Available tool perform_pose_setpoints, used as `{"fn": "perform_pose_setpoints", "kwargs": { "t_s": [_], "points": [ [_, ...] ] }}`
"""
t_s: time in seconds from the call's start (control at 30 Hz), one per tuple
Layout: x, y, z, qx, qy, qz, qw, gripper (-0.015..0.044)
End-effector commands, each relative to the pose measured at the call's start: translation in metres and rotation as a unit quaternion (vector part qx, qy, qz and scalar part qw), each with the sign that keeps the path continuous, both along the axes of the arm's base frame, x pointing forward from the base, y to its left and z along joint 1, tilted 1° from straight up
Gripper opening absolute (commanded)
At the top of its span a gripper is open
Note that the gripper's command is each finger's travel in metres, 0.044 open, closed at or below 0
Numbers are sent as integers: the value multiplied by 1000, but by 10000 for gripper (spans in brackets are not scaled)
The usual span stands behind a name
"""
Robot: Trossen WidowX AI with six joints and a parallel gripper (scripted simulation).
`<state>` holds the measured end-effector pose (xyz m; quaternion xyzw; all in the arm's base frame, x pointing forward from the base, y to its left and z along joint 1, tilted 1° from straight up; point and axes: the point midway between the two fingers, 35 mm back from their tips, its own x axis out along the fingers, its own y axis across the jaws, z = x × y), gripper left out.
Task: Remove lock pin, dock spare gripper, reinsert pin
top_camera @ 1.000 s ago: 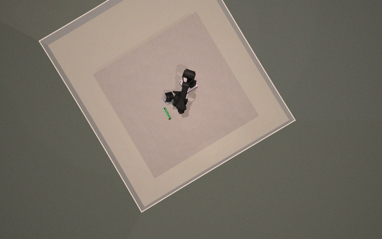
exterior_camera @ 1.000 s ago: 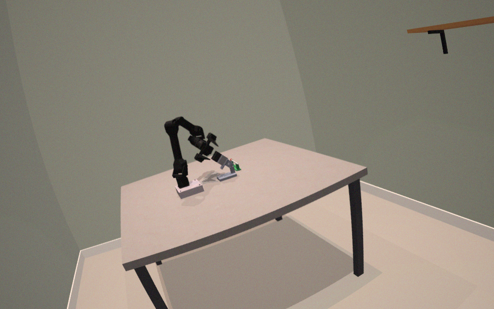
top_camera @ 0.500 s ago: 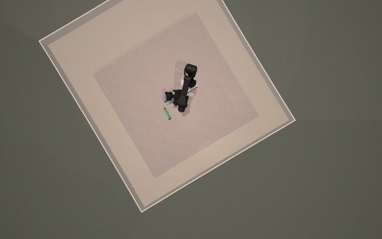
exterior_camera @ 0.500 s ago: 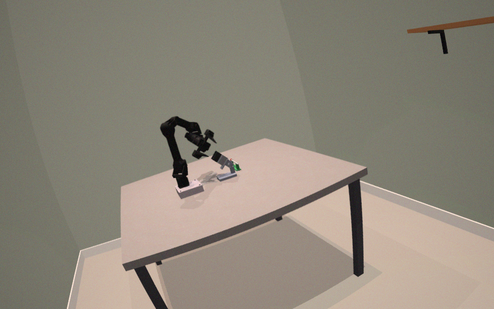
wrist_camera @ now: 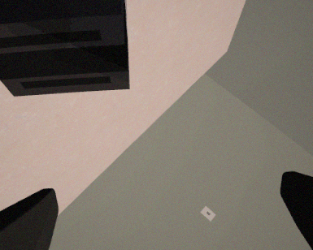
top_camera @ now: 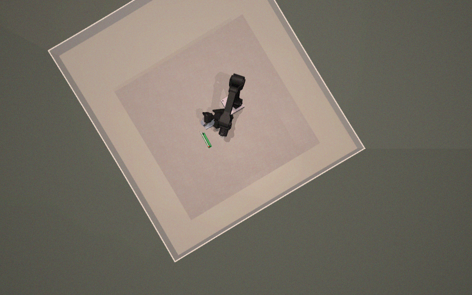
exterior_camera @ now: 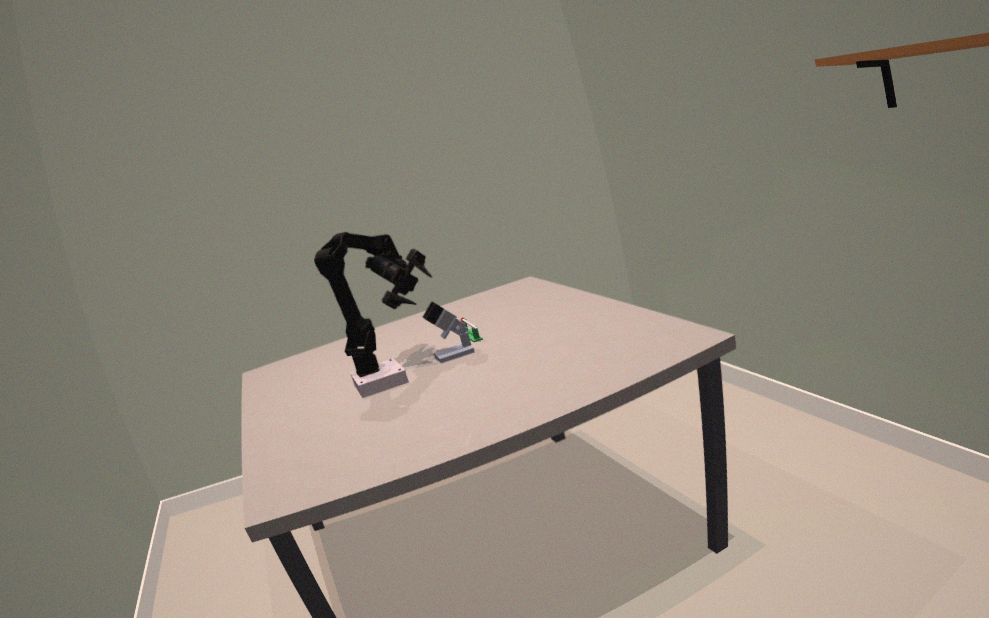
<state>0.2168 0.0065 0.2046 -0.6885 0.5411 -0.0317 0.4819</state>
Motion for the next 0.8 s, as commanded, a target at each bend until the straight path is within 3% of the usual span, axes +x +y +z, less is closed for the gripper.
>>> {"fn": "perform_pose_setpoints", "kwargs": {
  "t_s": [0.0,0.17,0.27,0.5,0.77],
  "points": [
    [0,-2,9,2,1,10,1000,440],
    [0,-1,6,4,-1,5,1000,440],
    [5,22,8,22,-10,31,999,361],
    [1,128,13,106,-29,138,984,180],
    [5,132,12,109,-9,133,985,180]
  ]
}}
